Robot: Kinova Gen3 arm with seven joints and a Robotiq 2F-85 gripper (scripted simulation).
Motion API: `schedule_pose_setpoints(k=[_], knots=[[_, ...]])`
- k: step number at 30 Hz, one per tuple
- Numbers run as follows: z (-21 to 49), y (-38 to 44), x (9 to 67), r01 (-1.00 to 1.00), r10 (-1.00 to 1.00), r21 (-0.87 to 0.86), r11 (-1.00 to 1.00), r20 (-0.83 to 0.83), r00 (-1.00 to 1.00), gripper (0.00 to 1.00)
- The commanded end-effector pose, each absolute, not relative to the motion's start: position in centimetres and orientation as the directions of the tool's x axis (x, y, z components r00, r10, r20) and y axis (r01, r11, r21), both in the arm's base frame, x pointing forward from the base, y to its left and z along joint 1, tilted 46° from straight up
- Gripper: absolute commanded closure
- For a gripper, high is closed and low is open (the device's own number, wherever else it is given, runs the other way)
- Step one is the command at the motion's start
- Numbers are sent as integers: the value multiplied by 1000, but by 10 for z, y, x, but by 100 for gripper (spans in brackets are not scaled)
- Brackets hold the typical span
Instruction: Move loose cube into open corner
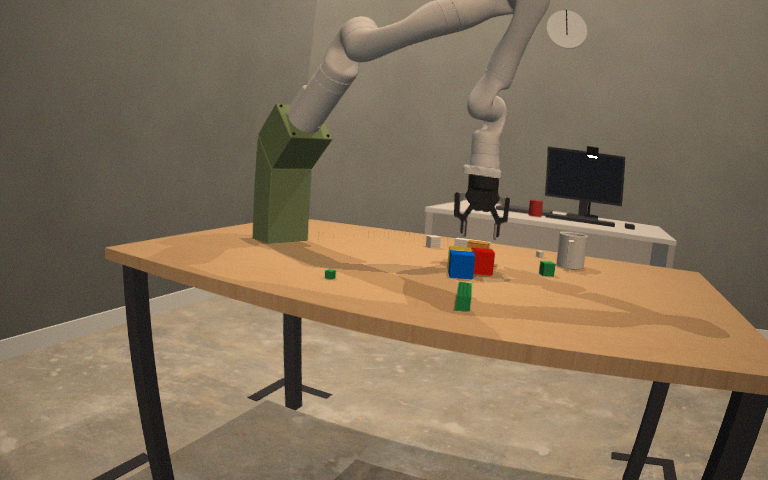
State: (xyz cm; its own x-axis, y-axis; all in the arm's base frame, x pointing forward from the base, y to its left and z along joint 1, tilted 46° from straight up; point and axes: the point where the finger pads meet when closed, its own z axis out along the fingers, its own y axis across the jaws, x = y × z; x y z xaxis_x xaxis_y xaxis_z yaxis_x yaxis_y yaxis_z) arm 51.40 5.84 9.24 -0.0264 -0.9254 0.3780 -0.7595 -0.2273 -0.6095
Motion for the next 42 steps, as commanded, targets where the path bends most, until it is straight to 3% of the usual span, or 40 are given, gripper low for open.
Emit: schedule_pose_setpoints(k=[1, 42], knots=[[89, 54, 517, -761, -925, -608, -225, 380, -30, 19], [59, 41, 544, -761, -925, -608, -225, 380, -30, 19]])
